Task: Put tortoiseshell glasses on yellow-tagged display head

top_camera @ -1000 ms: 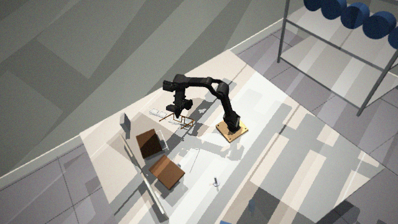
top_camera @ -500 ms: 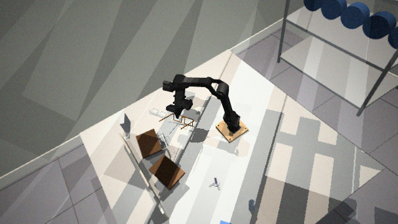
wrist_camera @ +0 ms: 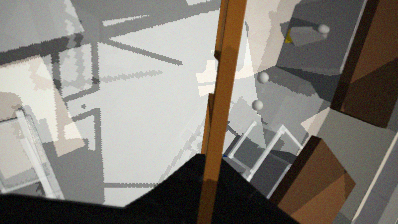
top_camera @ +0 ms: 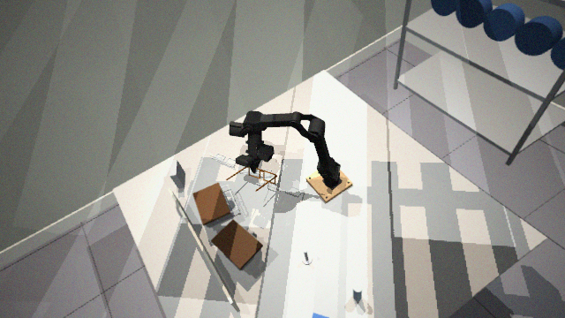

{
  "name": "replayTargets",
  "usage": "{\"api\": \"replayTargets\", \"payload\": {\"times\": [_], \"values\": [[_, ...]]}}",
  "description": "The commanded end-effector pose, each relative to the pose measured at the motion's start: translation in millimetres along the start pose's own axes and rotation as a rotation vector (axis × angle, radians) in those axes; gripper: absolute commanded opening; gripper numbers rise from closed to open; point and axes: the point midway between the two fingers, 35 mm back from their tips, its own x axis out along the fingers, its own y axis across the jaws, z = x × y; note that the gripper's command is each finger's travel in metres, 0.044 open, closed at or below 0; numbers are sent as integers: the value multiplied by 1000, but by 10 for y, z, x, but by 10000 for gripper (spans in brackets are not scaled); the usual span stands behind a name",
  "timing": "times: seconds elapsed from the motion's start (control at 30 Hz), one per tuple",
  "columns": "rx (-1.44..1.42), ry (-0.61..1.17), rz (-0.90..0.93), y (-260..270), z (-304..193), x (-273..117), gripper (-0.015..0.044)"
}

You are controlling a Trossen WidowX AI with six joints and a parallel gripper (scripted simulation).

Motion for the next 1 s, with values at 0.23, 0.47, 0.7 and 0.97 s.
{"api": "replayTargets", "payload": {"times": [0.23,0.47,0.7,0.97], "values": [[88,-20,177,-102,350,278,0],[138,3,291,-137,568,425,0],[181,54,393,-153,775,542,0],[217,133,481,-156,977,635,0]]}}
